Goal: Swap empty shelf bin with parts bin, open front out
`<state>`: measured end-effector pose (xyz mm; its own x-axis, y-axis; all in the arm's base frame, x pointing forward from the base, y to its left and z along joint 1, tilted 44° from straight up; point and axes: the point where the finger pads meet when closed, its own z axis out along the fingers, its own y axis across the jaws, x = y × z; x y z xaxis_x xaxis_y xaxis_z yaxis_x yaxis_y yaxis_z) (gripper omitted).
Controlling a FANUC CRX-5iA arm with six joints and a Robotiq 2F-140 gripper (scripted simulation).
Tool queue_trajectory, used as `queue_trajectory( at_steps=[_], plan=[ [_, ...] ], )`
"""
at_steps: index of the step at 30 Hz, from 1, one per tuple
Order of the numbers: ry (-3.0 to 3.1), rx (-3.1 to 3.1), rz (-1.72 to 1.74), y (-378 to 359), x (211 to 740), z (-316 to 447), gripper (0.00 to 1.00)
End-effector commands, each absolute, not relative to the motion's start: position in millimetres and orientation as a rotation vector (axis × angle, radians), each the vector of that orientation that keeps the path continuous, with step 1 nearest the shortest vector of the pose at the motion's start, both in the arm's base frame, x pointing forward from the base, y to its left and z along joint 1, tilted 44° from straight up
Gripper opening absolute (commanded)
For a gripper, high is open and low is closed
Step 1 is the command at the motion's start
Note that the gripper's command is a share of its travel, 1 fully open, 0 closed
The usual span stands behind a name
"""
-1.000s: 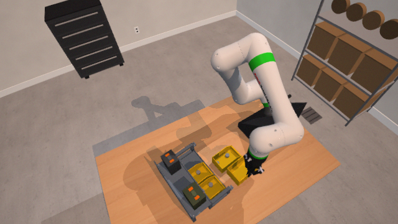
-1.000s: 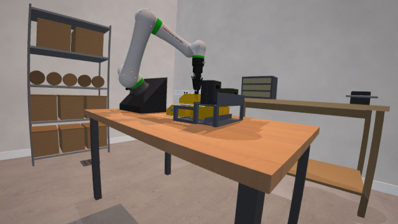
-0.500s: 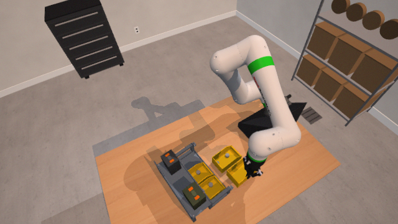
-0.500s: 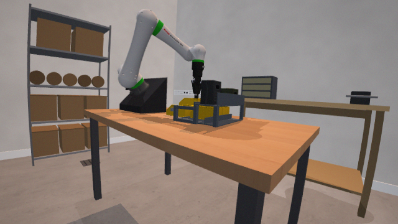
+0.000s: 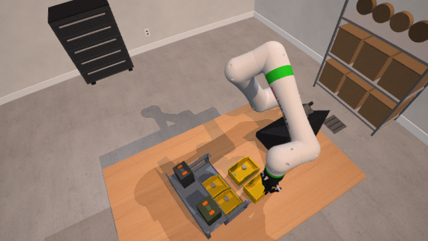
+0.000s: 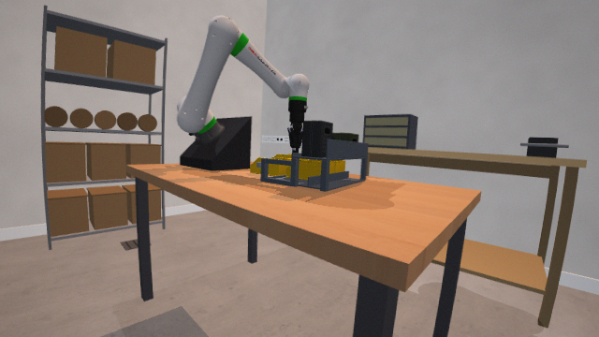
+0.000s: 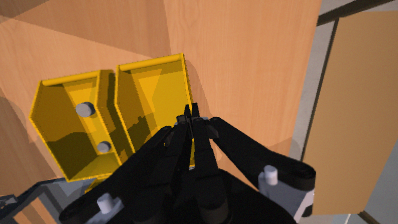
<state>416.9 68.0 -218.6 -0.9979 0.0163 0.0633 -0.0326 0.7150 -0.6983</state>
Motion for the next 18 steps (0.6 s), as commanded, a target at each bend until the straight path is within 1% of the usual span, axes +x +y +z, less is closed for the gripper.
queue_trajectory(
  at_steps=[1, 18],
  plan=[
    [-2.851, 0.015, 1.161, 66.3, 417.4, -221.1, 0.1],
    [-2.851, 0.015, 1.161, 64.2, 417.2, -223.2, 0.1]
  ],
)
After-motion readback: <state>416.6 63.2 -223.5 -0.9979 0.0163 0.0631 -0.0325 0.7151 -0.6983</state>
